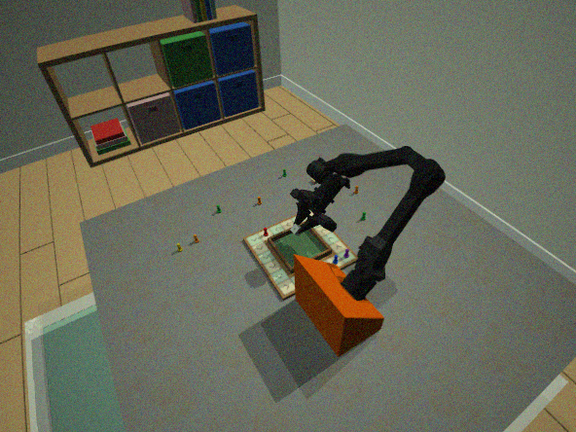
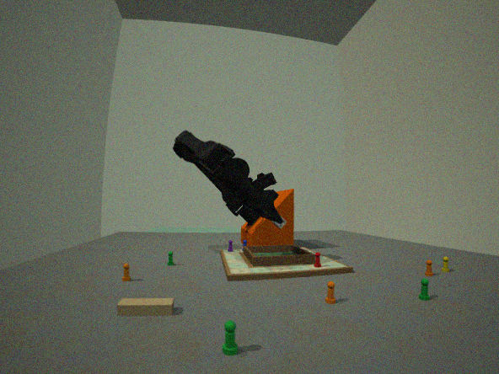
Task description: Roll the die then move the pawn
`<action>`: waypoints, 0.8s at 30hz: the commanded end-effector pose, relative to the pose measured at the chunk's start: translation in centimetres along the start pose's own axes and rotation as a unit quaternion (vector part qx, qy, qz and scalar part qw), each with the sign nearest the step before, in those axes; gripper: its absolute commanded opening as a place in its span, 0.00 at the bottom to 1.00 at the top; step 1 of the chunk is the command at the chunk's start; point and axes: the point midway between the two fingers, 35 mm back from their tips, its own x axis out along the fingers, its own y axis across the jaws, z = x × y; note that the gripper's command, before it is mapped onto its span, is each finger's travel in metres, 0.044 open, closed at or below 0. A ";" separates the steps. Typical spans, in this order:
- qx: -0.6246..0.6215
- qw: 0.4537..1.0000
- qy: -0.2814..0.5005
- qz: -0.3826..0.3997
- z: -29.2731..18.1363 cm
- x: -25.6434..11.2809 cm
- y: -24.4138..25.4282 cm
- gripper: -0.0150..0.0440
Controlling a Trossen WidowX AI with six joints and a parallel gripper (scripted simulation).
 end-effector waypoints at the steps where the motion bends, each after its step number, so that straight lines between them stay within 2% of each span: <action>1: -0.001 1.000 -0.005 -0.009 0.6 -1.8 -0.5 0.25; 24: -0.001 1.000 -0.005 -0.009 0.5 -1.8 -0.4 0.25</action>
